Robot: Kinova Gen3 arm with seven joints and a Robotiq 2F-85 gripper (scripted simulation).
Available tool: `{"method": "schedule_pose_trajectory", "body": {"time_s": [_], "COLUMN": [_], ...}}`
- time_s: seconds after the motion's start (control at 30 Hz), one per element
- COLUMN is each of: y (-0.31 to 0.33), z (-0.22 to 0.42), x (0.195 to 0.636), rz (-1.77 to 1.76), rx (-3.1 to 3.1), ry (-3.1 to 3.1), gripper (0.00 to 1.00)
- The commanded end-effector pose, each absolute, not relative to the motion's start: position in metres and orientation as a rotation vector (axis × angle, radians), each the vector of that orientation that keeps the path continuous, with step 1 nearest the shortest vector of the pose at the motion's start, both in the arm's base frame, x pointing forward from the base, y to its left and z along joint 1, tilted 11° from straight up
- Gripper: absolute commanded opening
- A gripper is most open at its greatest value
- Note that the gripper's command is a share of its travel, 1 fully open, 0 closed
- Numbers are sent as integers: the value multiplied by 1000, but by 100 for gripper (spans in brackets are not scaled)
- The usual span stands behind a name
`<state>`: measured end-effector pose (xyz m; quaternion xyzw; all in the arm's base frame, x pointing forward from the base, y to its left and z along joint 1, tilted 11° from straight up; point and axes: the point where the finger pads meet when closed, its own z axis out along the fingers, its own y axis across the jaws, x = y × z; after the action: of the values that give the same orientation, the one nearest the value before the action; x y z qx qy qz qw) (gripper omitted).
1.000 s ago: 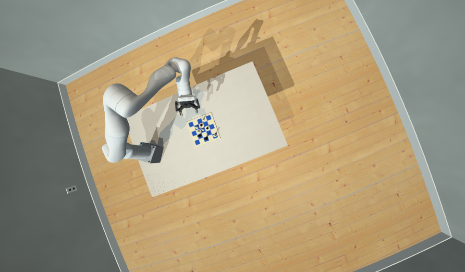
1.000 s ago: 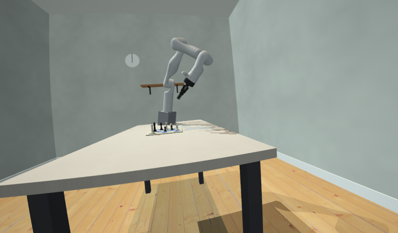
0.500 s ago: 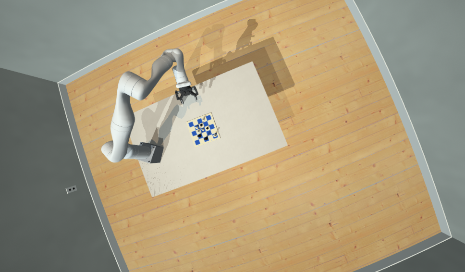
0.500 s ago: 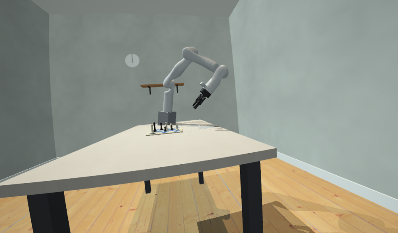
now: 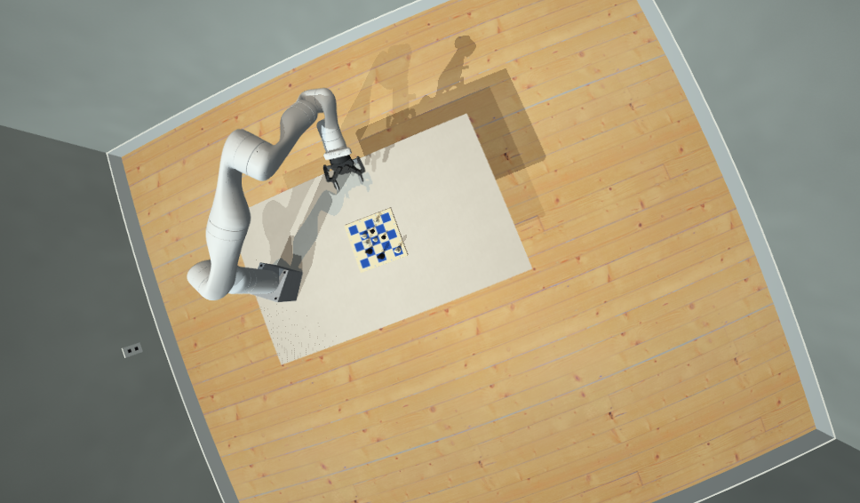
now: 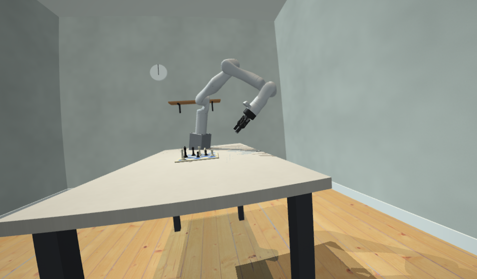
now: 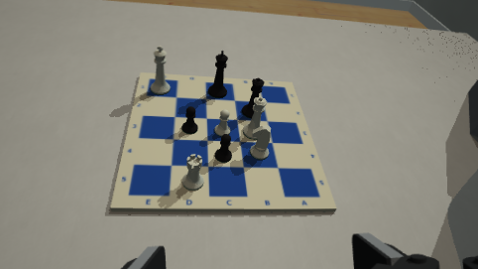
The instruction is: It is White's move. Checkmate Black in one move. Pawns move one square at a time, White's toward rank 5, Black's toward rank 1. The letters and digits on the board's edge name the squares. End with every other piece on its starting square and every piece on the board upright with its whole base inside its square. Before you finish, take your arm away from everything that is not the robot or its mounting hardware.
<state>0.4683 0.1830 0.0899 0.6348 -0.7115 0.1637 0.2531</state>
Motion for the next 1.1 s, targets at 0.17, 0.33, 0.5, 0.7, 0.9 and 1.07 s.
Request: {"method": "schedule_pose_trajectory", "body": {"time_s": [0.17, 0.33, 0.5, 0.7, 0.9, 1.07], "y": [199, 213, 213, 225, 237, 237], "z": [82, 74, 74, 67, 61, 61], "x": [469, 470, 470, 469, 469, 469], "rz": [480, 511, 511, 540, 566, 566], "rx": [1734, 1740, 1740, 1746, 1752, 1752], "ry": [-1935, -1938, -1938, -1940, -1943, -1943], "gripper": [100, 100, 100, 100, 100, 100]}}
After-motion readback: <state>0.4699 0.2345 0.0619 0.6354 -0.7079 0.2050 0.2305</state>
